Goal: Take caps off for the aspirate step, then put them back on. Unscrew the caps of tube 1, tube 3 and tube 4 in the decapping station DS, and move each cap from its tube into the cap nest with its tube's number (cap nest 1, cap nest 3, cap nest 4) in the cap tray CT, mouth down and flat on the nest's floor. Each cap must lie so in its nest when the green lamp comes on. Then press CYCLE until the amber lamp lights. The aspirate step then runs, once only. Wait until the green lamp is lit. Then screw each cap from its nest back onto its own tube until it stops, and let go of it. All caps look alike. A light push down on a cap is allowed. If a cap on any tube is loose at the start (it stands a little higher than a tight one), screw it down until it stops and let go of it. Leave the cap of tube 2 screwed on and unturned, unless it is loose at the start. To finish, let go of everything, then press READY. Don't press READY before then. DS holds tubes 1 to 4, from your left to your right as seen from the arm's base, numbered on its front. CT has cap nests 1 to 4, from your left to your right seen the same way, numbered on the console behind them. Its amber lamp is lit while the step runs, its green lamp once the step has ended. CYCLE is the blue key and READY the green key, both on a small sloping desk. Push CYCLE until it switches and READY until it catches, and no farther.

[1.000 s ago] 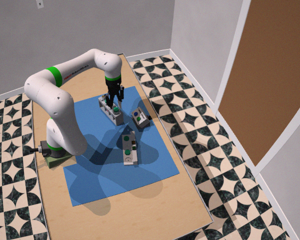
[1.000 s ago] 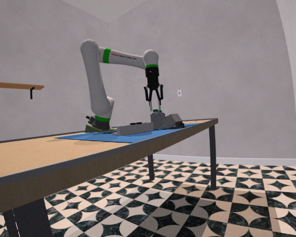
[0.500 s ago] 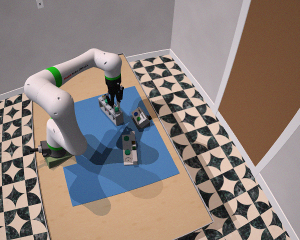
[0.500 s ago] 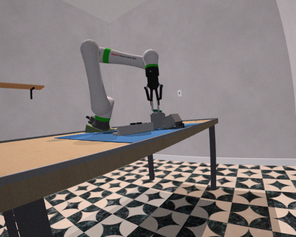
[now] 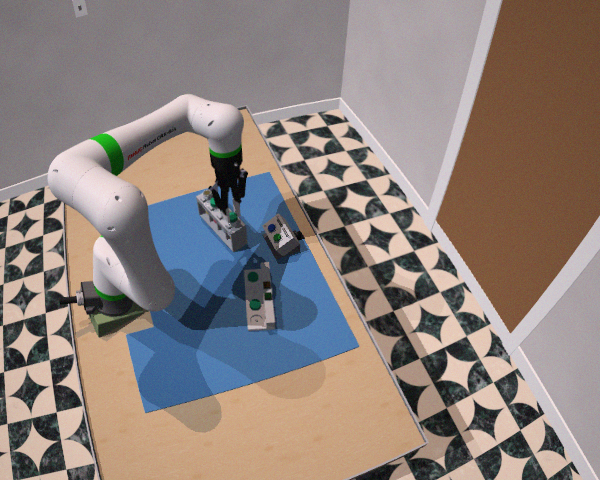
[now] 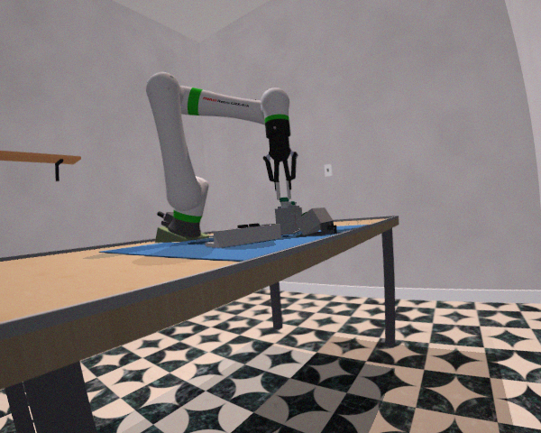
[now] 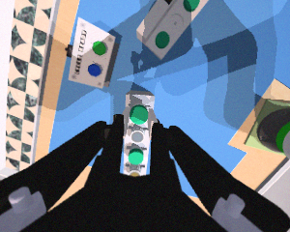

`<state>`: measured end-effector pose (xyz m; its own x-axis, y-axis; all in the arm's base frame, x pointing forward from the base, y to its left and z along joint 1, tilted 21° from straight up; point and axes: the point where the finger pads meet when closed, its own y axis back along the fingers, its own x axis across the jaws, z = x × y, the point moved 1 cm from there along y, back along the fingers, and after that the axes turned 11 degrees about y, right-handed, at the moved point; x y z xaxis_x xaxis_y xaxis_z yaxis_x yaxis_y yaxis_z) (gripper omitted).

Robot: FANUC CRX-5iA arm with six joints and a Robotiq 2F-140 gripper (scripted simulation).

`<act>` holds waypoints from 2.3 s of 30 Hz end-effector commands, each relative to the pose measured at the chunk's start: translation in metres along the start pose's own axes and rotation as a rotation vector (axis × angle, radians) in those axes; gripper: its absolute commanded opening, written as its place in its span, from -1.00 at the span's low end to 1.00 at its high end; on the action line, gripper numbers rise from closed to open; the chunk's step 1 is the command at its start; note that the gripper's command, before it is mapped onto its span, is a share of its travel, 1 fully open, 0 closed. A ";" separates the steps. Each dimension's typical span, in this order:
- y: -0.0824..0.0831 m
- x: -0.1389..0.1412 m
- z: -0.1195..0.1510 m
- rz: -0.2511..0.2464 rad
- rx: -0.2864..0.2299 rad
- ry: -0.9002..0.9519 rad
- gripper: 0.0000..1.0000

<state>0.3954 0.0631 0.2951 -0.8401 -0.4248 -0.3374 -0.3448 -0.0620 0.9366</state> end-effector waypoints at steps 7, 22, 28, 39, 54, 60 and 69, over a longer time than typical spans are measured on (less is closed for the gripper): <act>0.026 0.000 0.000 0.000 0.000 0.000 -1.00; 0.026 0.034 -0.048 0.000 0.002 0.570 -1.00; 0.026 0.043 -0.061 0.000 0.000 0.750 -1.00; 0.026 0.072 -0.102 0.000 0.000 0.977 -1.00; 0.026 0.115 -0.163 0.000 0.000 0.977 -1.00; 0.026 0.130 -0.184 0.000 0.000 0.977 -1.00; 0.026 0.158 -0.225 0.000 0.000 0.977 -1.00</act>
<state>0.3495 -0.1846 0.2903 -0.1309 -0.9864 -0.0996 -0.3468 -0.0485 0.9367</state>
